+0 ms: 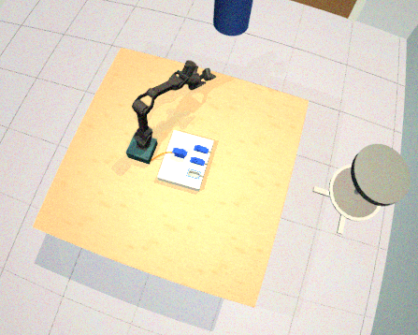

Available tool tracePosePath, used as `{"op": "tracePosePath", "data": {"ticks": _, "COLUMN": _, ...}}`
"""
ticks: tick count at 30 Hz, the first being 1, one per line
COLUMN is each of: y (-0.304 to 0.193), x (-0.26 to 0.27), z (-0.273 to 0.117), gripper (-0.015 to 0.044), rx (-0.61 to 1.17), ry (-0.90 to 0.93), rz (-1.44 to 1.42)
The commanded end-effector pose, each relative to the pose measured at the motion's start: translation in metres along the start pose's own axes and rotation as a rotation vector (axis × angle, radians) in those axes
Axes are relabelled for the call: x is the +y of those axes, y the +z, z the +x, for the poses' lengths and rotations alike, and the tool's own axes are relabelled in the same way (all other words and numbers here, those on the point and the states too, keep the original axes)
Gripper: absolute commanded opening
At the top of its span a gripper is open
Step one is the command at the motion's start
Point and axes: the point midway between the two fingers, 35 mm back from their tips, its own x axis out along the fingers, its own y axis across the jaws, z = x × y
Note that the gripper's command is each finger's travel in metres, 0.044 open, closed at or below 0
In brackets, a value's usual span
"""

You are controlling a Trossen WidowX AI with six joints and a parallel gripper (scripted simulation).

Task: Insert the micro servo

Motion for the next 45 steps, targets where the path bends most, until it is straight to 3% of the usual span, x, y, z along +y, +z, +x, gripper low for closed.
{"op": "tracePosePath", "data": {"ticks": 1, "y": -0.035, "x": -0.001, "z": 0.0, "gripper": 0.044, "rx": 0.07, "ry": 0.044, "rz": 0.083}}
{"op": "tracePosePath", "data": {"ticks": 22, "y": -0.187, "x": 0.013, "z": -0.027, "gripper": 0.044, "rx": 0.426, "ry": 0.2, "rz": 0.5}}
{"op": "tracePosePath", "data": {"ticks": 45, "y": -0.293, "x": 0.061, "z": -0.111, "gripper": 0.044, "rx": 0.815, "ry": 0.293, "rz": 1.082}}
